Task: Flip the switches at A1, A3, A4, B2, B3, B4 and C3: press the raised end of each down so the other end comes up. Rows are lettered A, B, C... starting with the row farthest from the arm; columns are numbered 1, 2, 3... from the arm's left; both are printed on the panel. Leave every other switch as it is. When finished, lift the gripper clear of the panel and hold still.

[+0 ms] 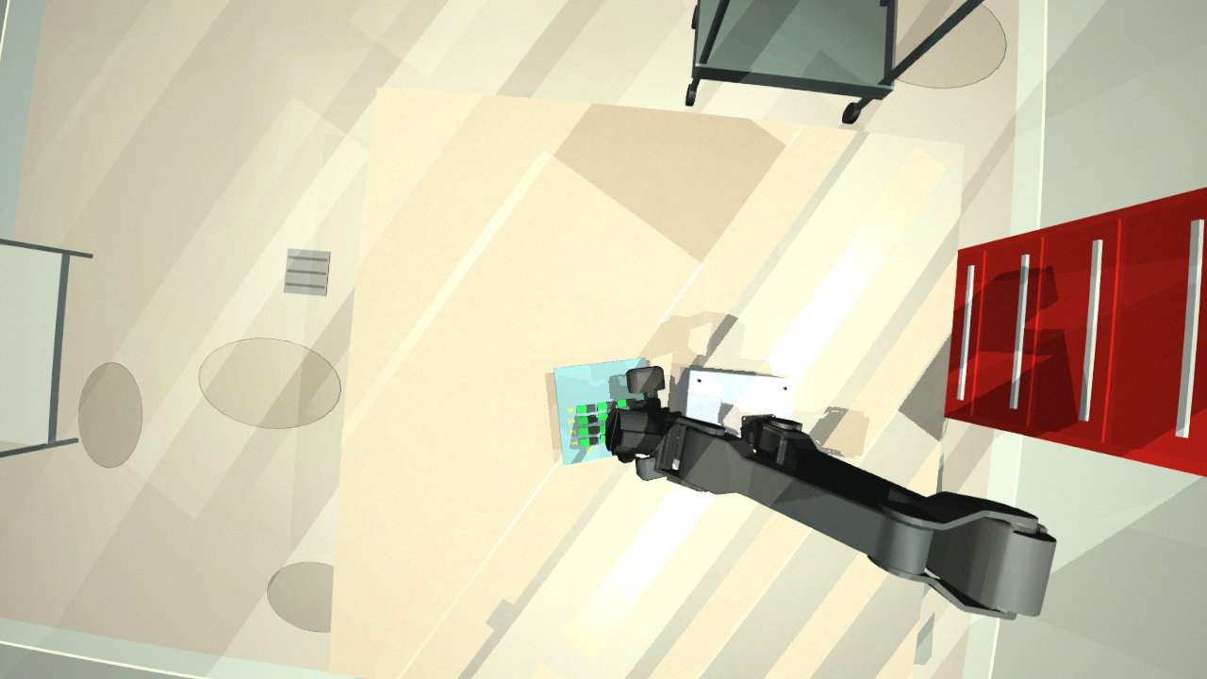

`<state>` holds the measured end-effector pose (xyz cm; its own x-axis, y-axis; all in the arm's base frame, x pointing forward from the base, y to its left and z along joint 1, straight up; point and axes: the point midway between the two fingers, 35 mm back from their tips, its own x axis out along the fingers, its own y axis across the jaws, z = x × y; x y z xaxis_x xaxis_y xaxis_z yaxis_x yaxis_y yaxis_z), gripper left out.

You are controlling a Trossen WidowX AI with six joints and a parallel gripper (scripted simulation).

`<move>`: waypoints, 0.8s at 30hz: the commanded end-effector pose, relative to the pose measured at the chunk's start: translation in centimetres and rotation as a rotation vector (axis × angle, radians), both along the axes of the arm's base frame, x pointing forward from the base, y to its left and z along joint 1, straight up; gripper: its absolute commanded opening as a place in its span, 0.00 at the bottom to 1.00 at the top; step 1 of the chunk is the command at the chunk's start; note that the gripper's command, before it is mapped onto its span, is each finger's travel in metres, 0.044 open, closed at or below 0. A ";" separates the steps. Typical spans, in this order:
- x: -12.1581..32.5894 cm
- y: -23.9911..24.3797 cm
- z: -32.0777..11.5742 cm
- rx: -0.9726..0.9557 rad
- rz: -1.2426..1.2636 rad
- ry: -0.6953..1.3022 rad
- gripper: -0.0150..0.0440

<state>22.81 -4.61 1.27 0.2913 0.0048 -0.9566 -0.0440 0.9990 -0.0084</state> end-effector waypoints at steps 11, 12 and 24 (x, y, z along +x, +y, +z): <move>0.1 0.0 -0.2 0.002 -0.004 -0.001 0.25; 0.1 0.0 -0.2 0.002 -0.004 -0.001 0.25; 0.1 0.0 -0.4 0.002 -0.004 -0.001 0.25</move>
<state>22.91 -4.60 0.95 0.2919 0.0053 -0.9564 -0.0442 0.9990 -0.0080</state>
